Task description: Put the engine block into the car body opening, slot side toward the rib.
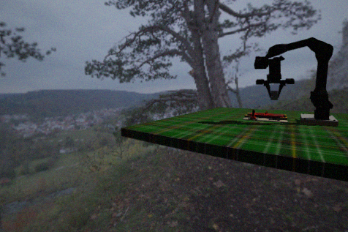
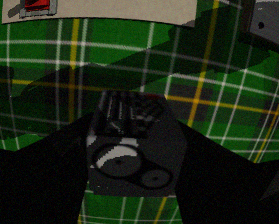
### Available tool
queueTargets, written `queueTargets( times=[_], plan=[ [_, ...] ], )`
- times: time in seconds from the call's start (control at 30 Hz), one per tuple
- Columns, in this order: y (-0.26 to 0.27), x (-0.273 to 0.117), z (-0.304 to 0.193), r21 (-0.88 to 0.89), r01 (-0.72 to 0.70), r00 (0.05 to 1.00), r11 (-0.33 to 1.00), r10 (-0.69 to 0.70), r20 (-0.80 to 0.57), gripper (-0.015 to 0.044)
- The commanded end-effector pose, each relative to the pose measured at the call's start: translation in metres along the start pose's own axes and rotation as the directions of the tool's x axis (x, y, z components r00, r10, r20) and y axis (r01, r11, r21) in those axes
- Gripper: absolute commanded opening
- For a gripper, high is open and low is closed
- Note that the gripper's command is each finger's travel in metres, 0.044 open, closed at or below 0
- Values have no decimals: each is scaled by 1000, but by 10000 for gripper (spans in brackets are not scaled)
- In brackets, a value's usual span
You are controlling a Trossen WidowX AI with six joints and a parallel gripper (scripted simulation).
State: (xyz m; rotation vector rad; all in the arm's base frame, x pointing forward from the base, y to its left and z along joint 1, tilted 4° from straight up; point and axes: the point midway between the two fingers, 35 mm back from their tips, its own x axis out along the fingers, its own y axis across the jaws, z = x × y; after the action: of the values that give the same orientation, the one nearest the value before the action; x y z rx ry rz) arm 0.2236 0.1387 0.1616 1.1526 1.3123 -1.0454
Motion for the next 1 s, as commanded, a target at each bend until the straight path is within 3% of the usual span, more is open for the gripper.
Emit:
queueTargets(
  times=[0.0, 0.47, 0.97],
  plan=[
    [0, 1, -1, -45, -4, 1000, 999, 3, -8, 0],
    [0, 9, -1, -493, -7, 1000, 870, 4, -8, 0],
    [0, 11, 0, -860, -9, 1000, 511, 4, -8, 0]
  ],
)
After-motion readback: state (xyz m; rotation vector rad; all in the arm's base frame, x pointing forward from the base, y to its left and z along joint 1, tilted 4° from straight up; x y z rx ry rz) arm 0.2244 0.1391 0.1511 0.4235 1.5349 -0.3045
